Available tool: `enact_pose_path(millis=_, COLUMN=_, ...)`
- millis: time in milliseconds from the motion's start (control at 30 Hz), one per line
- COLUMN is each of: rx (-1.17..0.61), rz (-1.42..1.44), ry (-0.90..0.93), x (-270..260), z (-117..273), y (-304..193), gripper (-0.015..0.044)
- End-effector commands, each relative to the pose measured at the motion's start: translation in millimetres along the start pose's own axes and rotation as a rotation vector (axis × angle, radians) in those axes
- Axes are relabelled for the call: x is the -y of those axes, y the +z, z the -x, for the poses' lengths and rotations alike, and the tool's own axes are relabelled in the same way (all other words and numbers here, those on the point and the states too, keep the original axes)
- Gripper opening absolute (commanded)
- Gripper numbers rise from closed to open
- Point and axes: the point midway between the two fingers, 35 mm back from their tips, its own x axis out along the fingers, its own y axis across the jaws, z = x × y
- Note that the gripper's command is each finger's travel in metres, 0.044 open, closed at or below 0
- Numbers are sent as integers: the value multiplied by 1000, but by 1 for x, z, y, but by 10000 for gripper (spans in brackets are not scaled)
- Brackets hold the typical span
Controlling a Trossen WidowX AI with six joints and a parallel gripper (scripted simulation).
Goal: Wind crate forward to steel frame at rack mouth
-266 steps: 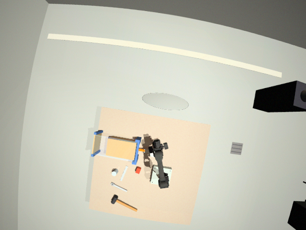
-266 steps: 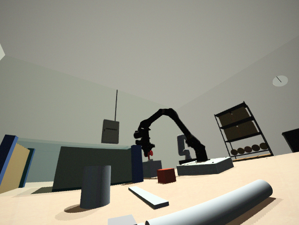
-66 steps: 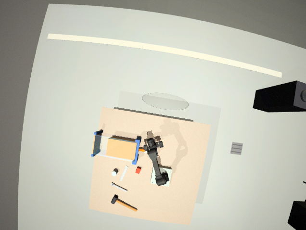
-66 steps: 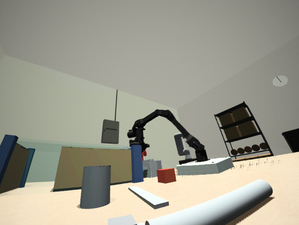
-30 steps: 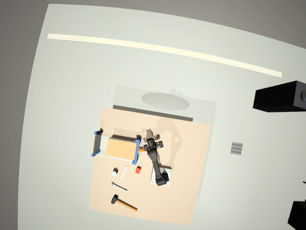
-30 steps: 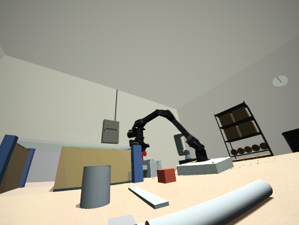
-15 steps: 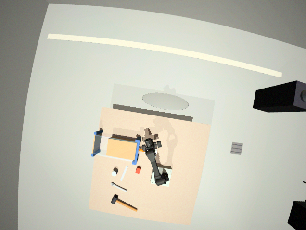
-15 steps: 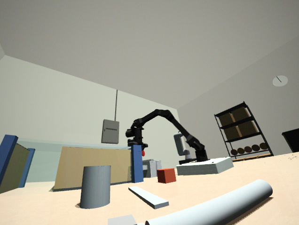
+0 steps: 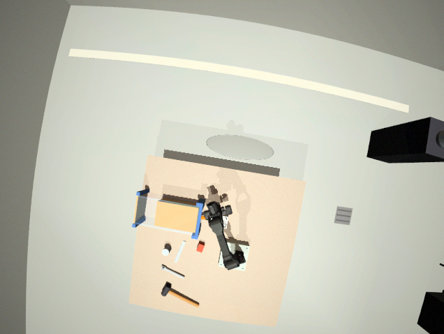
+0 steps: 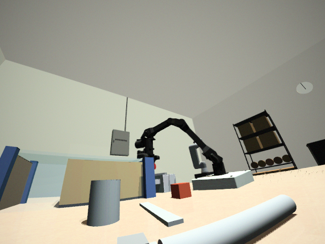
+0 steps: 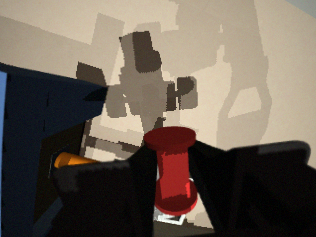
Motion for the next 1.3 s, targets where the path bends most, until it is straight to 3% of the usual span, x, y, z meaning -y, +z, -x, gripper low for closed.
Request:
enact_pose_path(millis=0, rx=-56, rz=37, ry=47, x=-30, z=-9, y=-12, gripper=0)
enact_pose_path(millis=1267, rx=-57, rz=37, ry=51, x=-64, z=-6, y=-27, gripper=0)
